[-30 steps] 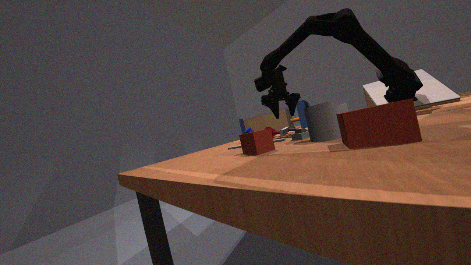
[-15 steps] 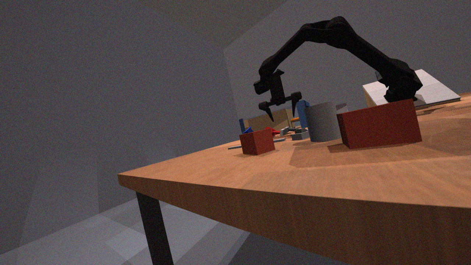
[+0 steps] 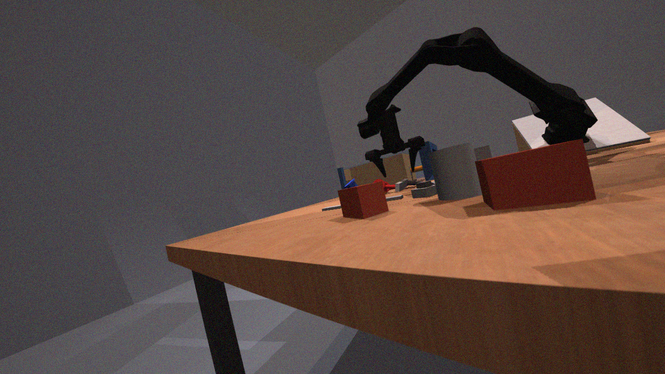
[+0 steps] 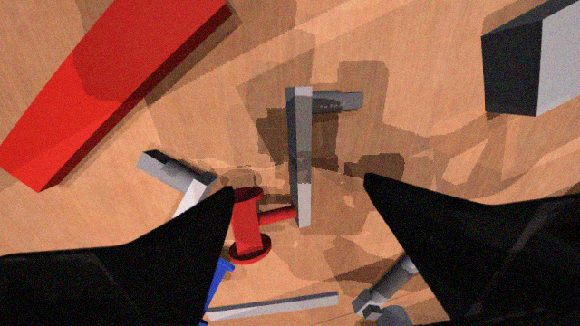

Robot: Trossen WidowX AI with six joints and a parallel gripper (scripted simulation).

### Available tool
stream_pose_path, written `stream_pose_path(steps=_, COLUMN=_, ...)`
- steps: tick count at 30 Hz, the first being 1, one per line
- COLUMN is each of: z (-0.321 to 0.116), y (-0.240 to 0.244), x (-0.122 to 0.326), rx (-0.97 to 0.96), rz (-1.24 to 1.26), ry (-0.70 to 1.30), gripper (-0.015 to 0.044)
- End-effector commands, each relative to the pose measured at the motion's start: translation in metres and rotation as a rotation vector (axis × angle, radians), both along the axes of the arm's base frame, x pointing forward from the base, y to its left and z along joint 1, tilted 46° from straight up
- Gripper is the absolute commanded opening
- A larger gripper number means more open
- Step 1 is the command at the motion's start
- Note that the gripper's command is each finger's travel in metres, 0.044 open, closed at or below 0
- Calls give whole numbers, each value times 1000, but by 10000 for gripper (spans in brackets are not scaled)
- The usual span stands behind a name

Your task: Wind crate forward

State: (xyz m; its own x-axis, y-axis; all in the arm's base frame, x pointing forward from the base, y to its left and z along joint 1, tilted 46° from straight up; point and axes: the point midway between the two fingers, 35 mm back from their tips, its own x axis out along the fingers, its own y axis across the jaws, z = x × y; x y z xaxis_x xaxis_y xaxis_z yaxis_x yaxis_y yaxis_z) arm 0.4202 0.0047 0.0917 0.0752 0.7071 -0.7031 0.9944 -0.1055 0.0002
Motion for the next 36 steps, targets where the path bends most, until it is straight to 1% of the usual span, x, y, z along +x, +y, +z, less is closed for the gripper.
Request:
stream_pose_path(steps=1, z=-12, y=13, x=-1, rx=5, rz=3, ry=14, gripper=440)
stream_pose_path(steps=5, z=-20, y=22, x=-1, rx=6, rz=3, ry=14, gripper=440)
stream_pose_path(steps=20, z=-31, y=33, x=0, rx=7, rz=3, ry=14, gripper=440)
stream_pose_path(steps=36, z=-28, y=30, x=1, rx=2, rz=4, ry=7, gripper=333)
